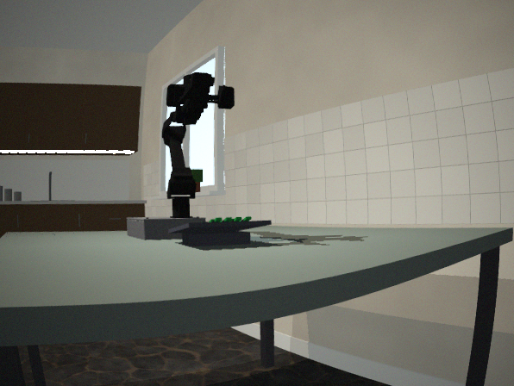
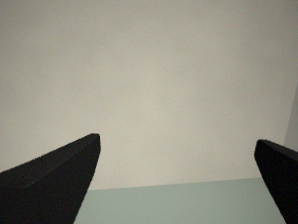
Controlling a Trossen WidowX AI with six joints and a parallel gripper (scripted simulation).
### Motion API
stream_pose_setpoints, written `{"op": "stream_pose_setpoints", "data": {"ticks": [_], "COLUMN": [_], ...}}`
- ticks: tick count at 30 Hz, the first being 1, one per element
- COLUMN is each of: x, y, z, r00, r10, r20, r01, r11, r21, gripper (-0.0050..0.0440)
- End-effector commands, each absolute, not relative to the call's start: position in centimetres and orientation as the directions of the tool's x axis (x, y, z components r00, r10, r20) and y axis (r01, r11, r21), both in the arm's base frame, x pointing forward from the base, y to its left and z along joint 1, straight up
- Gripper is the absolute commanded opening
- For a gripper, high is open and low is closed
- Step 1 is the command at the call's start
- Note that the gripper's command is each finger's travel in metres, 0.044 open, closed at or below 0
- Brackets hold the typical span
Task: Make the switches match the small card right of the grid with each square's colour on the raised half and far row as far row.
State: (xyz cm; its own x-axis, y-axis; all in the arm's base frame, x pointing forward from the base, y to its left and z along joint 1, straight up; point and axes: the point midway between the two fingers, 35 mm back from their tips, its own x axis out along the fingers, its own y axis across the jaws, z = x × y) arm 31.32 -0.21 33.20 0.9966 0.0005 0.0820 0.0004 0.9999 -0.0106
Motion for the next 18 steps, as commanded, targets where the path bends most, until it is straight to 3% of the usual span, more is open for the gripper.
{"op": "stream_pose_setpoints", "data": {"ticks": [1, 17, 18], "x": [31.32, 31.32, 31.50], "y": [-0.21, -0.21, -0.26], "z": [33.20, 33.20, 32.91], "r00": [0.997, 0.997, 0.998], "r10": [0.001, 0.001, -0.001], "r20": [0.082, 0.082, 0.067], "r01": [0.000, 0.000, 0.002], "r11": [1.000, 1.000, 1.000], "r21": [-0.011, -0.011, -0.012], "gripper": [0.0400, 0.0400, 0.0376]}}
